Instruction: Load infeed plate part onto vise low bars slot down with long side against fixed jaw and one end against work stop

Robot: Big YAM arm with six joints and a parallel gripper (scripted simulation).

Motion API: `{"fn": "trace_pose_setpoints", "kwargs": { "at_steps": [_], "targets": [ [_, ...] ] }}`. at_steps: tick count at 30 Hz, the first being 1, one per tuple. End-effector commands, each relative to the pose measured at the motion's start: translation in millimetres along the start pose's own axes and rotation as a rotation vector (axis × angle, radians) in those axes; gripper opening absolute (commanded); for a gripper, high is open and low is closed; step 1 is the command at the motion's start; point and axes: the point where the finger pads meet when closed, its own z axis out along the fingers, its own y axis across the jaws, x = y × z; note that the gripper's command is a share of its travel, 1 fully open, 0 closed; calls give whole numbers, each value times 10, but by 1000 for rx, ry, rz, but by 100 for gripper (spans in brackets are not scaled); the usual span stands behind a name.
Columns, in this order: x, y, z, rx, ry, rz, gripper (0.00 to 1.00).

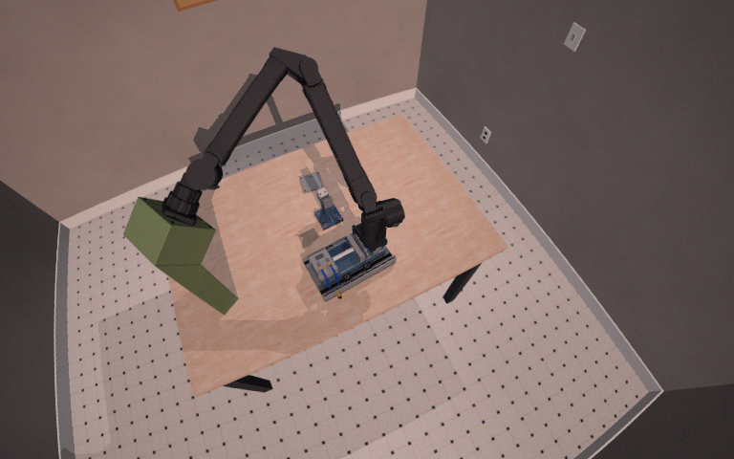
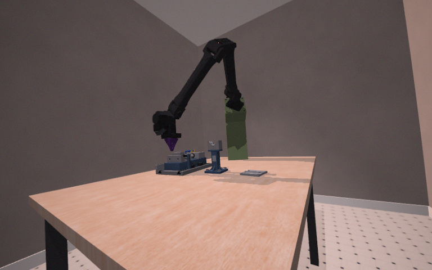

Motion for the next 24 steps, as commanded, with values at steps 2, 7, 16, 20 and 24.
{"fn": "trace_pose_setpoints", "kwargs": {
  "at_steps": [2,7,16,20,24],
  "targets": [
    [-80,111,87,-13,-8,-16,0],
    [-131,186,27,-11,-17,-25,0],
    [-39,152,92,-14,-1,-9,0],
    [-39,152,92,-14,-1,-9,0],
    [-39,152,92,-14,-1,-9,0]
  ]
}}
